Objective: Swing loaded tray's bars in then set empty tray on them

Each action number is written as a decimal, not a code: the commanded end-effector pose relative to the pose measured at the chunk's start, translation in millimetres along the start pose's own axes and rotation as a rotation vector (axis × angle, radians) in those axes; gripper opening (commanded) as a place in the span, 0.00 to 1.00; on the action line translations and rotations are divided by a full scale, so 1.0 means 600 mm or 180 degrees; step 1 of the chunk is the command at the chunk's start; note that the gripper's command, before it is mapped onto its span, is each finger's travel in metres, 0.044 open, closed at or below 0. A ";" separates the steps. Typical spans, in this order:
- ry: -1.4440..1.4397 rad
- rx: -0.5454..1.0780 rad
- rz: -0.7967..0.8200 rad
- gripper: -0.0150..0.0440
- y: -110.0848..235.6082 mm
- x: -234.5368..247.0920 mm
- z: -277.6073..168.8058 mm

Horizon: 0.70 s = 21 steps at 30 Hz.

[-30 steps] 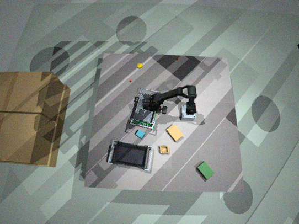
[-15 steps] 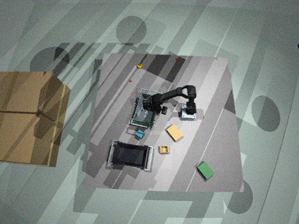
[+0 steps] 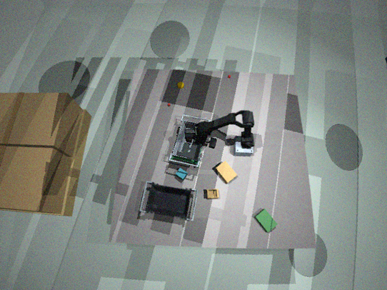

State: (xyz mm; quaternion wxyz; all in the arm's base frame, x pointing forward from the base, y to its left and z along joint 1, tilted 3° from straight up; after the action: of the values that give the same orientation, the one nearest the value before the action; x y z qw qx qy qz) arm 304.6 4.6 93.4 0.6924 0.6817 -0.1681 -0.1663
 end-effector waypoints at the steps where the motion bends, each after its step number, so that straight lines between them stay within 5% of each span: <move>1: -0.0006 -0.0010 -0.0057 0.35 -0.008 -0.003 0.000; 21: -0.0006 -0.0010 -0.0057 0.85 -0.008 -0.003 0.000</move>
State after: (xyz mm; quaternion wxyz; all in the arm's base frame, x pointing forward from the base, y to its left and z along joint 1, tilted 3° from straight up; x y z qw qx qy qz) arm 303.2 4.8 88.9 0.6927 0.6813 -0.1621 -0.1722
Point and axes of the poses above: the point midway between the two fingers, 35 mm back from their tips, its own y axis back along the fingers, its own x axis across the jaws, z = x × y, the point moved 7 cm from there along y, back along the fingers, and after that the axes turned 13 degrees about -y, right-handed, at the moved point
